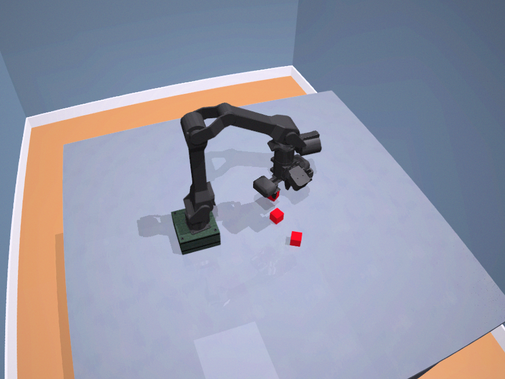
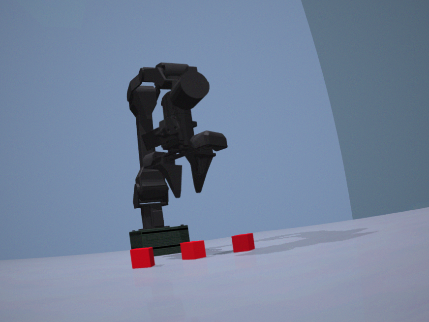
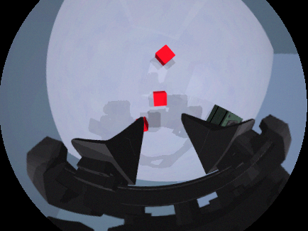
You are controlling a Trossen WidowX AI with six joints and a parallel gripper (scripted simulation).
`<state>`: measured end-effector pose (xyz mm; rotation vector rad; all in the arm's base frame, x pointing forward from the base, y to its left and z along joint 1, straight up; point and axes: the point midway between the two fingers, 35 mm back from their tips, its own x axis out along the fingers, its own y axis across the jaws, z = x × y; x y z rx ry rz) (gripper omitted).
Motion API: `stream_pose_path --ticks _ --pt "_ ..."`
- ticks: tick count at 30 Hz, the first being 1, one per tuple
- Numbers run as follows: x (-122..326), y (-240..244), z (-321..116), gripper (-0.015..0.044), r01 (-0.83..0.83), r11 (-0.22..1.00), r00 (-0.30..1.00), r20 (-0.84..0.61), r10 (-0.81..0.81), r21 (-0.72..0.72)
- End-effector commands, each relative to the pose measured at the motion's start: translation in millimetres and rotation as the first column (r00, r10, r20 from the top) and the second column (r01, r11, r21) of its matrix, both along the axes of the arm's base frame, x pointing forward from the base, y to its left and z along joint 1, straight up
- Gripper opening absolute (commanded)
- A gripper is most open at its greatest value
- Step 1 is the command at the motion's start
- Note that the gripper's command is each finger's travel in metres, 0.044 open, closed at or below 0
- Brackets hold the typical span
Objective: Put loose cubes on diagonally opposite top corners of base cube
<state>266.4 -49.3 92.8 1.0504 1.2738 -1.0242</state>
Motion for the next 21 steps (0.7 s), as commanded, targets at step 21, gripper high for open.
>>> stream_pose_path --ticks 21 --pt "-3 -2 -78 0.0265 -0.001 1.0 1.0 -0.018 0.001 -0.002"
